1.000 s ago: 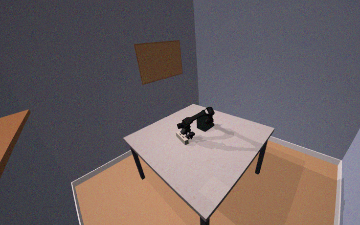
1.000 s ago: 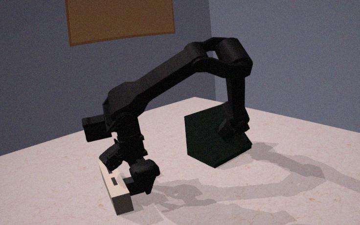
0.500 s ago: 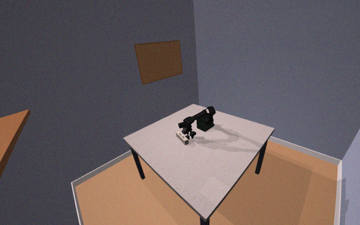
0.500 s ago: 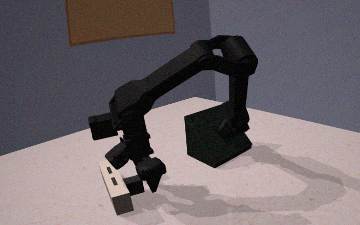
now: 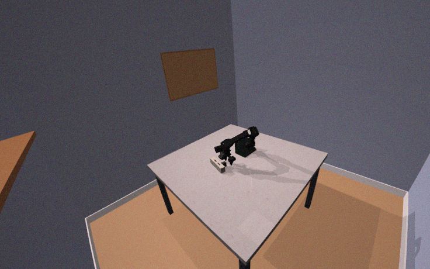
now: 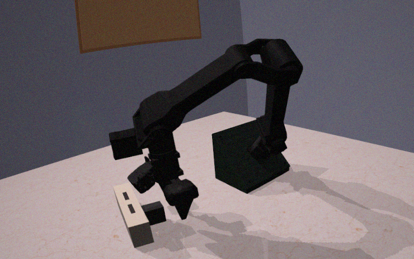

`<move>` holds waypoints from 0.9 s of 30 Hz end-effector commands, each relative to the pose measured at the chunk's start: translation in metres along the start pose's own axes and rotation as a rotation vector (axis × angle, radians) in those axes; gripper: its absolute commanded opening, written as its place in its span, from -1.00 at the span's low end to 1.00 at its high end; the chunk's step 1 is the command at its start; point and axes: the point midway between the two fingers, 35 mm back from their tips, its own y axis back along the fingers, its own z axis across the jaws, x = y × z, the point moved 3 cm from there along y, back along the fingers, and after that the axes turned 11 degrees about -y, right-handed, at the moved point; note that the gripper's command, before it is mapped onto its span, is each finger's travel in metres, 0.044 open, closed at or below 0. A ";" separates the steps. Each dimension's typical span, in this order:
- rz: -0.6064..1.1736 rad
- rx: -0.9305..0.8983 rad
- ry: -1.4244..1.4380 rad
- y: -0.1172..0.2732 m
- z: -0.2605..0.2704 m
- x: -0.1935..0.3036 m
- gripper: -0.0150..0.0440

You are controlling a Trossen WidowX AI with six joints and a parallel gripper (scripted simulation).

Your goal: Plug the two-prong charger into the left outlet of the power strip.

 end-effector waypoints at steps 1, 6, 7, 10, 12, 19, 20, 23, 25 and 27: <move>0.000 0.002 0.004 -0.001 -0.001 0.005 1.00; 0.000 0.002 0.004 -0.001 -0.003 0.011 1.00; 0.000 0.002 0.004 -0.001 -0.003 0.012 1.00; -0.010 -0.002 -0.001 0.000 -0.002 0.009 1.00; -0.099 -0.015 -0.002 0.010 -0.003 0.008 1.00; -0.549 -0.102 -0.002 0.065 -0.003 0.010 1.00; -0.581 -0.109 -0.001 0.069 -0.003 0.011 1.00; -0.591 -0.112 0.000 0.071 -0.003 0.011 1.00; -0.591 -0.112 0.000 0.071 -0.003 0.011 1.00; -0.591 -0.112 0.000 0.071 -0.003 0.011 1.00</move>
